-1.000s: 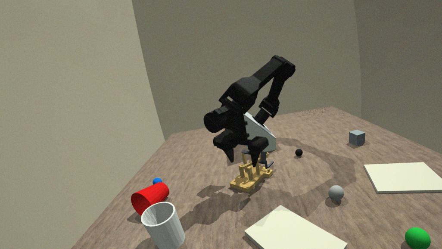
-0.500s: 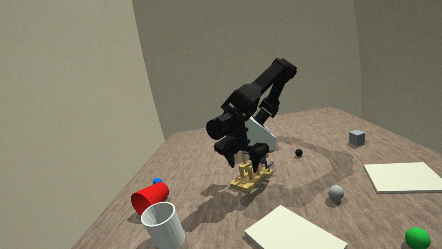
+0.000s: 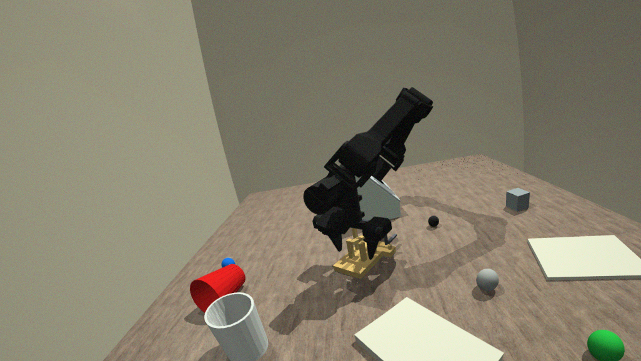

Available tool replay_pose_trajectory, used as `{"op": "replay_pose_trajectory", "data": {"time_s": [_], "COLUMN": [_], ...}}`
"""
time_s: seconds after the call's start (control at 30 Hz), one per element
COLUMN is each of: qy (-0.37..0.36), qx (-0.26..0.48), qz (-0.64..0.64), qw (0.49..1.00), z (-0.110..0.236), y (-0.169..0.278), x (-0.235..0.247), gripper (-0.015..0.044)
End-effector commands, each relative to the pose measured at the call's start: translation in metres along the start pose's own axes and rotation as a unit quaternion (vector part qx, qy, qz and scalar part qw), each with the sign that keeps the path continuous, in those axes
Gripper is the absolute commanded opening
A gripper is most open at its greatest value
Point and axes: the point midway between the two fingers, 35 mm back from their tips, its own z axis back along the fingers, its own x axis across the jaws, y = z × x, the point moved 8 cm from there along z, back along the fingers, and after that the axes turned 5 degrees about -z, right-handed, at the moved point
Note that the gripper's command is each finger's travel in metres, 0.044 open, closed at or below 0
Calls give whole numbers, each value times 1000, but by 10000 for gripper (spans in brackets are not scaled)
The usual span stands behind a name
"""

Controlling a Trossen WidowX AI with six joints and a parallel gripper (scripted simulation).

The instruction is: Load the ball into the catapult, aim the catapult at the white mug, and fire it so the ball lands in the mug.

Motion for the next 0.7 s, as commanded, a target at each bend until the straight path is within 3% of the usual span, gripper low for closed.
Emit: {"op": "replay_pose_trajectory", "data": {"time_s": [0.0, 0.37, 0.57, 0.67], "qy": [-2, 0, 0, 1], "qx": [1, 0, 0, 0], "qz": [-3, 0, 0, 0], "qw": [1000, 1000, 1000, 1000], "z": [-4, -1, -1, 23], "y": [1, 0, 0, -1], "x": [-1, 0, 0, 0], "gripper": [440, 151, 111, 32]}}
